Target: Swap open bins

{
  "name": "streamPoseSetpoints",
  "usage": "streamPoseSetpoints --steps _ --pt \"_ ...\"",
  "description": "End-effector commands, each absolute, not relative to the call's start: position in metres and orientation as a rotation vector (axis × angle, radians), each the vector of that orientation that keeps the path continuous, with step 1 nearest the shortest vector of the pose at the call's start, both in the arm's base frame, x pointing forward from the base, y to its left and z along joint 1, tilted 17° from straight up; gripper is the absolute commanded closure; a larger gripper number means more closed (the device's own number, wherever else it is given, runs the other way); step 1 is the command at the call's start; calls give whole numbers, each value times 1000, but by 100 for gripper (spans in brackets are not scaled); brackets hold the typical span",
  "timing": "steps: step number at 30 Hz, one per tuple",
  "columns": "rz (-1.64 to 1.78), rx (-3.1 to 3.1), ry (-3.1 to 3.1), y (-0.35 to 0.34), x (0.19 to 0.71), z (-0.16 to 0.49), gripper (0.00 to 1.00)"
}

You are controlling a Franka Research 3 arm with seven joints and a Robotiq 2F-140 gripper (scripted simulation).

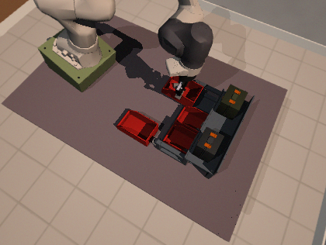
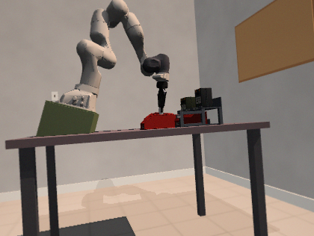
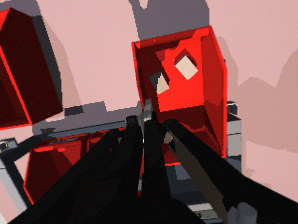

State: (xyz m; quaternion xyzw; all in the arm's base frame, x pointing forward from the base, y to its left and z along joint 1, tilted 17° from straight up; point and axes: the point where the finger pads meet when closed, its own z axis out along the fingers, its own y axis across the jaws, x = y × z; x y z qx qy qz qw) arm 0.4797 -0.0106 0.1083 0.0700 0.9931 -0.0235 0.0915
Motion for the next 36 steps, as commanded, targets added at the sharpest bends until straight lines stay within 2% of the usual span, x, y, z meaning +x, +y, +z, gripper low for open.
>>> streamPoseSetpoints --steps 1,36 --pt "-69 225 2955 -10 482 109 100" --pt "-69 225 2956 -14 508 116 100"
